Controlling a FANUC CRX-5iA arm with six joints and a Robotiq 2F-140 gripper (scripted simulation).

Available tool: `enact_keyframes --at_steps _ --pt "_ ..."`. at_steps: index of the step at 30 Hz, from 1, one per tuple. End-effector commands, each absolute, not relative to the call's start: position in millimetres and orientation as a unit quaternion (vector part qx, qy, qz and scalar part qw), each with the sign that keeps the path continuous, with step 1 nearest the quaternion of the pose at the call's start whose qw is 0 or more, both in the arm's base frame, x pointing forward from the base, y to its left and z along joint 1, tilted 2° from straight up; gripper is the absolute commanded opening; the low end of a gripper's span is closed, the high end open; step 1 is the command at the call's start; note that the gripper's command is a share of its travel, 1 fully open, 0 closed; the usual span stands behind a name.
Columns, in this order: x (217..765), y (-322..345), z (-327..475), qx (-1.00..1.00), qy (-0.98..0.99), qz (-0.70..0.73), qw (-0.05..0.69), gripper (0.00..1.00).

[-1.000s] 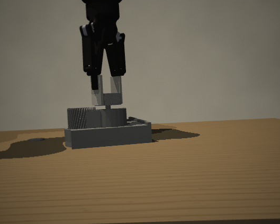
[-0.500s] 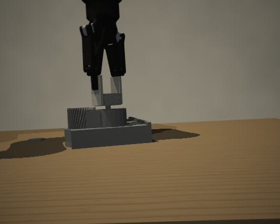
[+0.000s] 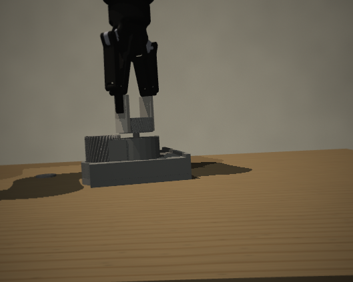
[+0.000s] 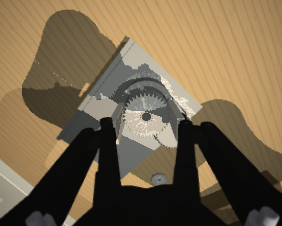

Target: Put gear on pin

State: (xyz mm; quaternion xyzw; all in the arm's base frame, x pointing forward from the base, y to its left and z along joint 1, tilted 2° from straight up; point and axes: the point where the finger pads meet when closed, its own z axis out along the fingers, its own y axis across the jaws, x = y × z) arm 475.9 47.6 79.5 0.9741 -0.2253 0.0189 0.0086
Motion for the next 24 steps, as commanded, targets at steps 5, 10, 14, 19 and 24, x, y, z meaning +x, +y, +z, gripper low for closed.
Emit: enact_keyframes --at_steps 5,10,14,19,24 --pt "476.1 47.6 79.7 0.974 -0.225 0.019 0.008 0.0" --pt "476.1 47.6 79.7 0.974 -0.225 0.019 0.008 0.0" --pt "476.1 47.6 79.7 0.974 -0.225 0.019 0.008 0.0" --pt "476.1 47.6 79.7 0.974 -0.225 0.019 0.008 1.0" --pt "476.1 47.6 79.7 0.974 -0.225 0.019 0.008 1.0"
